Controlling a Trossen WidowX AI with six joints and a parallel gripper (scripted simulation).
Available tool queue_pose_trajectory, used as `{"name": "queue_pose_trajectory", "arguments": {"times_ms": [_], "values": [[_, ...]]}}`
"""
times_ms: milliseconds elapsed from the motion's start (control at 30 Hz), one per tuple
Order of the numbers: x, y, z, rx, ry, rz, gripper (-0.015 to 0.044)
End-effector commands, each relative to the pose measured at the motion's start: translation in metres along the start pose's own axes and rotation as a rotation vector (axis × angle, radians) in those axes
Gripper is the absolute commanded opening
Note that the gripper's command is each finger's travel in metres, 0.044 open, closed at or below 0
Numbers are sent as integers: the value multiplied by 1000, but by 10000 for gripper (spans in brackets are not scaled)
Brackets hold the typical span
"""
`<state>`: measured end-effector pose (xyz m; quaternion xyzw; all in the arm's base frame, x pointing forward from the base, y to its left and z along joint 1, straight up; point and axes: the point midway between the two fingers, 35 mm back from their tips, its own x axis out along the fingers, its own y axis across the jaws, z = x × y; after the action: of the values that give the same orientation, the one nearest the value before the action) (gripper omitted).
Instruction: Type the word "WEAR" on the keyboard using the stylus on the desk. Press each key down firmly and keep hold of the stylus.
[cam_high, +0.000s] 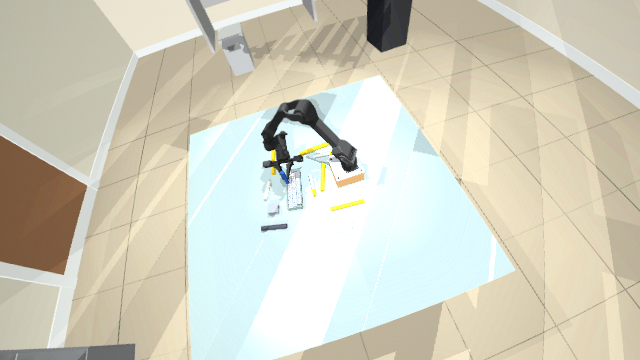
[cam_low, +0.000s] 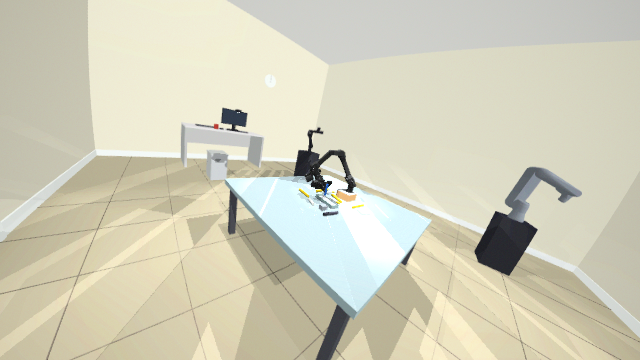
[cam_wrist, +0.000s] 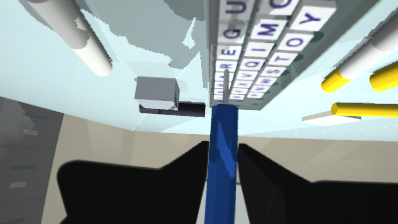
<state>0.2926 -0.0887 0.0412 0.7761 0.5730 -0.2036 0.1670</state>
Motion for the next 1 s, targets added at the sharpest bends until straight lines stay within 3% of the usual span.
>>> {"name": "queue_pose_trajectory", "arguments": {"times_ms": [0, 967], "values": [[1, -1, 2, -3, -2, -2, 81], [7, -1, 13, -3, -2, -2, 81]]}}
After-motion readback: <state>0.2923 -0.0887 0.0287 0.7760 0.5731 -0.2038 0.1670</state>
